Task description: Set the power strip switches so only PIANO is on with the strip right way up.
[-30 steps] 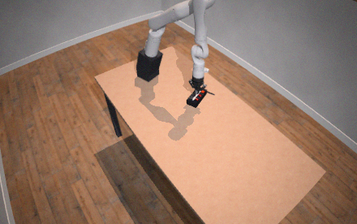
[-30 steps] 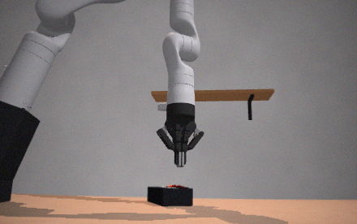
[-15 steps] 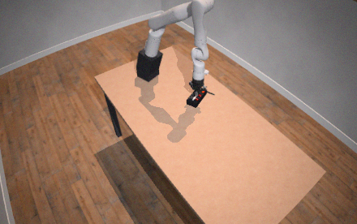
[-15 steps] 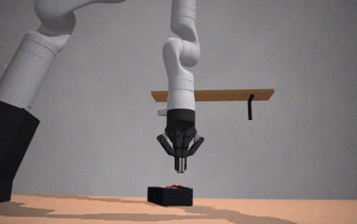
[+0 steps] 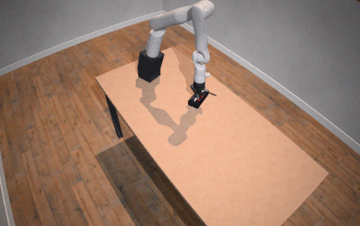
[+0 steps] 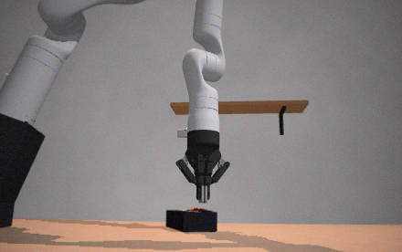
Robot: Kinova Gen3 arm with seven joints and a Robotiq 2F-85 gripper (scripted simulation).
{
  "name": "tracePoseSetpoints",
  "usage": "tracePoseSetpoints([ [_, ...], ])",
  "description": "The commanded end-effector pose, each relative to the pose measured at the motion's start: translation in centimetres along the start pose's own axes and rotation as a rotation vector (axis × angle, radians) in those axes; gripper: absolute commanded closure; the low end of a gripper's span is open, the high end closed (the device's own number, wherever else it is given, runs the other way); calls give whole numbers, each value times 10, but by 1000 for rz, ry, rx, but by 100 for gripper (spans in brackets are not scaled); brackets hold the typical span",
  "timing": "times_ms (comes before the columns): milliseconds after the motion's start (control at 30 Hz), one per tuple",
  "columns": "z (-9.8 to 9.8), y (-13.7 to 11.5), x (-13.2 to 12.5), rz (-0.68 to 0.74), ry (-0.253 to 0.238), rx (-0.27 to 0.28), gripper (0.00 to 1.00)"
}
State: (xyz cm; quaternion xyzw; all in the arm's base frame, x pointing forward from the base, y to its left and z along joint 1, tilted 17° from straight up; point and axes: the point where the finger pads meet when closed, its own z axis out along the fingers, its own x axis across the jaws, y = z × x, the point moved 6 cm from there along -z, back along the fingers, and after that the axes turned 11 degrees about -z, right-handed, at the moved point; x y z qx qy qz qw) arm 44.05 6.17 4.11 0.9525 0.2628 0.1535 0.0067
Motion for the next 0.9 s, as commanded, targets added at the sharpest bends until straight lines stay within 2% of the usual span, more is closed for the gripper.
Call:
tracePoseSetpoints([
  [0,4,2,-3,7,-4,1,100],
  [867,7,2,-3,7,-4,1,100],
])
